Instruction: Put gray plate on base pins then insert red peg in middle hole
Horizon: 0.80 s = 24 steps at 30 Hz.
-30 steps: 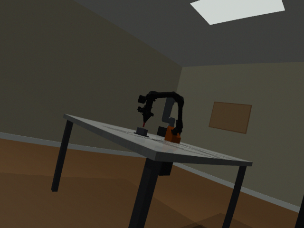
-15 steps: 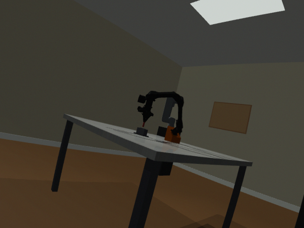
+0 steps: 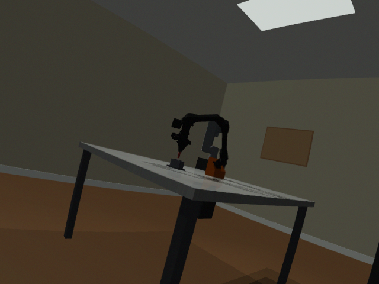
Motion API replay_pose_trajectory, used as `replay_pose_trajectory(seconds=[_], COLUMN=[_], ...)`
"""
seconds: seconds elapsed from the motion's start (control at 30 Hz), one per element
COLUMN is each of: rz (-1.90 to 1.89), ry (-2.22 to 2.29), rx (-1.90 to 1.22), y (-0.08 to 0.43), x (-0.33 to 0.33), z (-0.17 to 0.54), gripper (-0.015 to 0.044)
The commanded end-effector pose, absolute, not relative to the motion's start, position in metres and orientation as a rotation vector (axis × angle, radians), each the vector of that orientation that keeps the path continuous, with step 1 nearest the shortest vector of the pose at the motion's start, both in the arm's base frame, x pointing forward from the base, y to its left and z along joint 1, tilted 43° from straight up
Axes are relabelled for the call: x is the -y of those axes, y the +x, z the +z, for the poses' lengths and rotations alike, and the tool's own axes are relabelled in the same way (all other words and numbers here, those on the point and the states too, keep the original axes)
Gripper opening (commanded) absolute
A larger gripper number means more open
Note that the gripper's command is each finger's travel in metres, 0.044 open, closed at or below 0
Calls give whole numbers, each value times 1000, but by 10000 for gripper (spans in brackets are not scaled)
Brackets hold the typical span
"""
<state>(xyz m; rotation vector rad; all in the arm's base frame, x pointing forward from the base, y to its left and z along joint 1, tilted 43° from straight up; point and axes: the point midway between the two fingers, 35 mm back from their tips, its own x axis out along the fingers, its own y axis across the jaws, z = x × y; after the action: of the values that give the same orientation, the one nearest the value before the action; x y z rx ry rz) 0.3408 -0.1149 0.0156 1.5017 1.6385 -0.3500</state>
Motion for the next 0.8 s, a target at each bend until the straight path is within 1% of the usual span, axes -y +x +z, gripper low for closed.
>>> replay_pose_trajectory(seconds=[0.0,0.77], rz=[-350,-350], ry=[1502,1502], rx=[-1638,-1638], y=[341,341], x=[115,114], z=[16,16], gripper=[0,0])
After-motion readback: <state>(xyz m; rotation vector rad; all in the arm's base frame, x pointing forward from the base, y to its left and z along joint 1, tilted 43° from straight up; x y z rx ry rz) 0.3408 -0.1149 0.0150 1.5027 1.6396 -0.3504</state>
